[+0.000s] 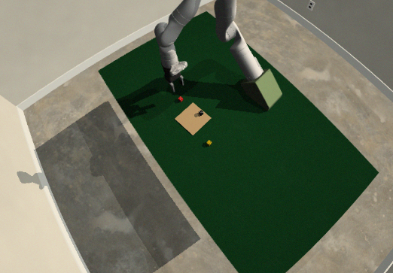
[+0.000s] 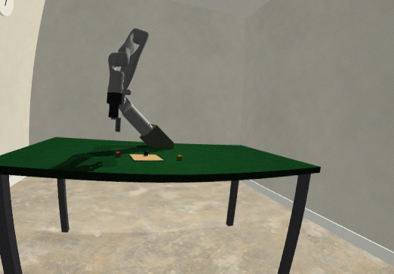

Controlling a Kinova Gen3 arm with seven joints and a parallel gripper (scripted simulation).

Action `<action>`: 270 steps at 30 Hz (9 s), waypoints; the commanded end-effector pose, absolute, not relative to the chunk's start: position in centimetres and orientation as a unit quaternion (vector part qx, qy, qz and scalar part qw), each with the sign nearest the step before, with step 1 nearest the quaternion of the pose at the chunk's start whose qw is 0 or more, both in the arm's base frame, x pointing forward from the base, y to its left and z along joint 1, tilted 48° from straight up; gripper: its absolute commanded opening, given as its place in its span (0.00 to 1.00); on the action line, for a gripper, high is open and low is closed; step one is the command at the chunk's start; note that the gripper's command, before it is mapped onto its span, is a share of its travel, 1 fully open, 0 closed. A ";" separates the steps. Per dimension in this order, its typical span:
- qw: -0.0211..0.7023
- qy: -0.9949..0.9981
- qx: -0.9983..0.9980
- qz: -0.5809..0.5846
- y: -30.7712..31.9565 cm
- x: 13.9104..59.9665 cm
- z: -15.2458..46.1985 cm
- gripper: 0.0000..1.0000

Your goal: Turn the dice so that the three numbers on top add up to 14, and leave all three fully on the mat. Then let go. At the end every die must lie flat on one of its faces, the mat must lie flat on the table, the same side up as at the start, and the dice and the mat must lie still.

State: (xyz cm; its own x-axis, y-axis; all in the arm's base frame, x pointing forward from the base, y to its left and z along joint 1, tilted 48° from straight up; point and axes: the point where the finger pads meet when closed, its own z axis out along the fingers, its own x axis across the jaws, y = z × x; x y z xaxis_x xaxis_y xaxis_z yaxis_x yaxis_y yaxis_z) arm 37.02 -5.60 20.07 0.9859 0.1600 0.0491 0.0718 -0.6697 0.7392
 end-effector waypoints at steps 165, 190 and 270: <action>0.271 -0.544 0.734 0.301 -12.0 38.4 13.2 0.70; 0.271 -0.544 0.734 0.301 -12.1 38.4 13.1 0.70; 0.271 -0.544 0.734 0.301 -13.9 38.8 11.5 0.40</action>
